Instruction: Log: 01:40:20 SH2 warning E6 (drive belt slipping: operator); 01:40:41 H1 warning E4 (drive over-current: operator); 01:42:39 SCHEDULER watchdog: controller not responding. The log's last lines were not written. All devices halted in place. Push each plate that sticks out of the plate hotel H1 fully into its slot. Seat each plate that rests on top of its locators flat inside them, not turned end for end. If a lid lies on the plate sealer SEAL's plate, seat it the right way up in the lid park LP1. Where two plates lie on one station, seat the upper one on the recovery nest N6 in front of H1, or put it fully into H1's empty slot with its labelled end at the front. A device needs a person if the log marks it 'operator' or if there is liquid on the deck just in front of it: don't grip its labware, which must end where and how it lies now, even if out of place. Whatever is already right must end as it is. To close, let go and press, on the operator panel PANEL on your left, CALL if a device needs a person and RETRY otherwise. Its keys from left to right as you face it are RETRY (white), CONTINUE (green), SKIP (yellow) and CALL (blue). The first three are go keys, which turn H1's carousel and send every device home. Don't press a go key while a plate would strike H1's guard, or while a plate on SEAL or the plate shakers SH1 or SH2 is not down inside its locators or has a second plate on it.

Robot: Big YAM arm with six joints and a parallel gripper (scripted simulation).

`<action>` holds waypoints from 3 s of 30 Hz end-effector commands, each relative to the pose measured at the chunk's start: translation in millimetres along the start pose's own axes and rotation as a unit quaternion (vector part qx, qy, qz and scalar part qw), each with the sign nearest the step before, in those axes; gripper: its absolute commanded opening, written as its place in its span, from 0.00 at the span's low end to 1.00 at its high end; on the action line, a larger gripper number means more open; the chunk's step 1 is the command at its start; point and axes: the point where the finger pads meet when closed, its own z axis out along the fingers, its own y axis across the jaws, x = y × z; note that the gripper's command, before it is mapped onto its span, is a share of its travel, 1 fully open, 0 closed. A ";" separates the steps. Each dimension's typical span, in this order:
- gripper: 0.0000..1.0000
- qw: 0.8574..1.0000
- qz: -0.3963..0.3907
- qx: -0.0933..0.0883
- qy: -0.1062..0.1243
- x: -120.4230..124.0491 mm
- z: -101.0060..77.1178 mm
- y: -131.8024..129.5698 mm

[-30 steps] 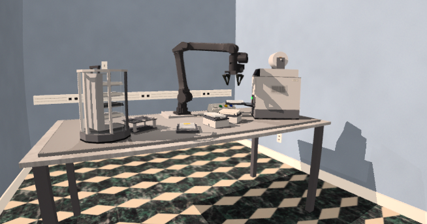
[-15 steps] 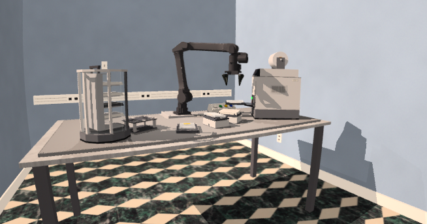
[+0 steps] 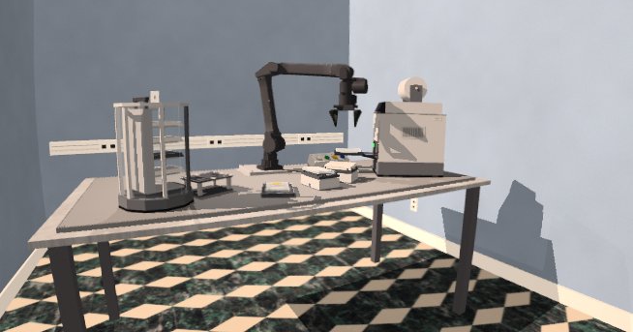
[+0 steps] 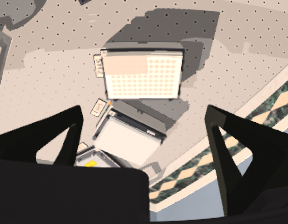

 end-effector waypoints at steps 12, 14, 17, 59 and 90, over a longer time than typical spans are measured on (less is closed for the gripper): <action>1.00 1.000 0.001 0.008 0.000 3.9 -3.9 1.2; 1.00 1.000 0.001 0.008 0.000 3.9 -3.9 1.2; 1.00 1.000 0.001 0.008 0.000 3.9 -3.9 1.2; 1.00 1.000 0.001 -0.001 0.000 1.2 83.6 -2.0; 1.00 1.000 0.000 0.016 0.000 0.8 81.3 -9.3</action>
